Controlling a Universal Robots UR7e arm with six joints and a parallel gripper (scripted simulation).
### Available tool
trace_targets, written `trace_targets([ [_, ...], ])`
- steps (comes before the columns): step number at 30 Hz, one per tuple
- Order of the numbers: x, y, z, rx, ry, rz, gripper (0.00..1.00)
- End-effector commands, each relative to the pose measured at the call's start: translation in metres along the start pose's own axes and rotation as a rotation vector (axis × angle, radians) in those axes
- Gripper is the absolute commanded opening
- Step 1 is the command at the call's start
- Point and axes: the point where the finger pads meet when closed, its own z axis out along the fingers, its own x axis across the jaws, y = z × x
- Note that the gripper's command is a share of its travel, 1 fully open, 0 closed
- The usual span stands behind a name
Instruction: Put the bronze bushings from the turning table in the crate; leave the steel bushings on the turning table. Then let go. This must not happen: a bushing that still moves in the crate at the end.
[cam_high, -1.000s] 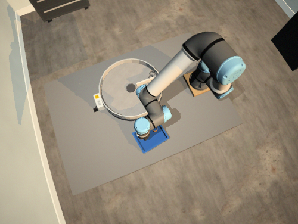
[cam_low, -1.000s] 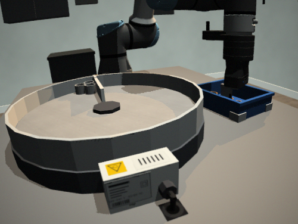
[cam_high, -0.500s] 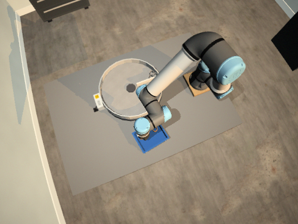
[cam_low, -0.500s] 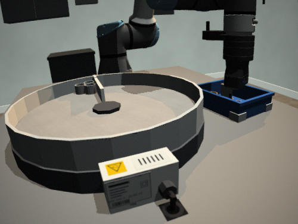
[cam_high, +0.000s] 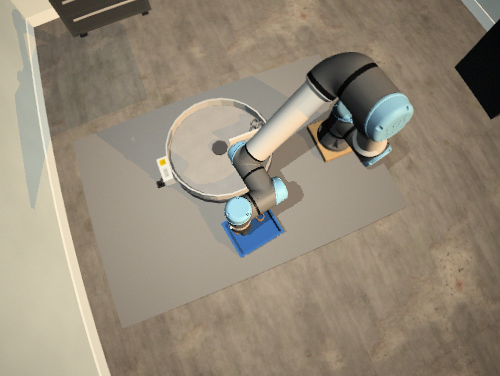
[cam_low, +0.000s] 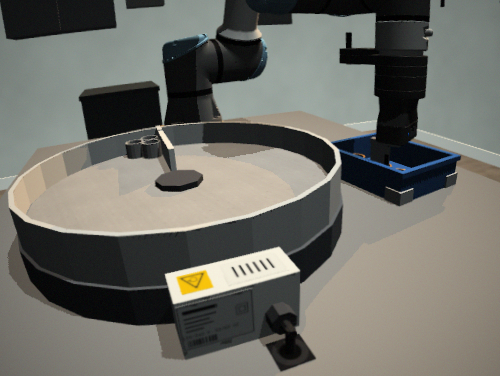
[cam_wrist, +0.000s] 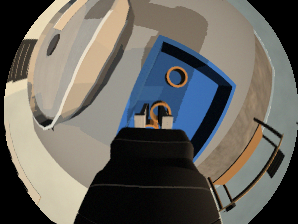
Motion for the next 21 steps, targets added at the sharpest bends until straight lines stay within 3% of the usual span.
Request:
trace_targets([
  [1, -0.0001, 0.0004, -0.0016, -0.001, 0.000, 0.000, 0.42],
  [21, -0.0003, 0.0005, -0.0073, -0.001, 0.000, 0.000, 0.42],
])
